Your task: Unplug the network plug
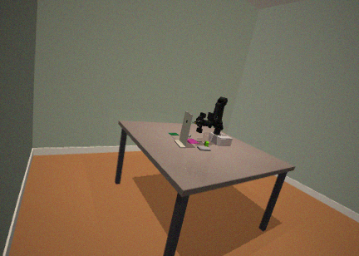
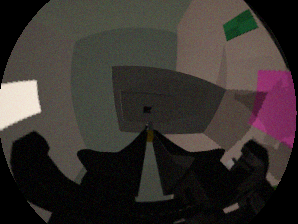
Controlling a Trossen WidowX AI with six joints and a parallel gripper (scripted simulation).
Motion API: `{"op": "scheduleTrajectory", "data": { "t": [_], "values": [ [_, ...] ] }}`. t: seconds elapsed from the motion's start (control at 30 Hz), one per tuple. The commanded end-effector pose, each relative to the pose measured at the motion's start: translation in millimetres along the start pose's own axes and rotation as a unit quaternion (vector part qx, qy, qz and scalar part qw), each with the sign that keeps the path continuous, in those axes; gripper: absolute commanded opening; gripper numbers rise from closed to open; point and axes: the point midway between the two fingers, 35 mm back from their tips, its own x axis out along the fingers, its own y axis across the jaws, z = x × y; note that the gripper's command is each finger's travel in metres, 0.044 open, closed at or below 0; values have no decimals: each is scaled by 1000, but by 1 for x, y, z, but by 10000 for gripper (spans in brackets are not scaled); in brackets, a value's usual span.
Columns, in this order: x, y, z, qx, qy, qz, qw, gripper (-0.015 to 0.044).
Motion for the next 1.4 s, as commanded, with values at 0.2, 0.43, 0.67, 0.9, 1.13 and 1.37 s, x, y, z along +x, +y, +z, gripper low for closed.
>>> {"op": "scheduleTrajectory", "data": {
  "t": [0.2,0.43,0.67,0.9,1.13,1.37],
  "values": [
    [-9,-1,-3,2,-1,-1,1000,0],
    [-14,-1,-4,2,-1,-1,1000,0],
    [-11,7,-5,0,0,0,1000,0],
    [-14,18,-5,1,0,-1,1000,0],
    [-17,29,-6,1,0,-1,1000,0],
    [-21,39,-6,1,-1,-1,1000,0]
  ]
}}
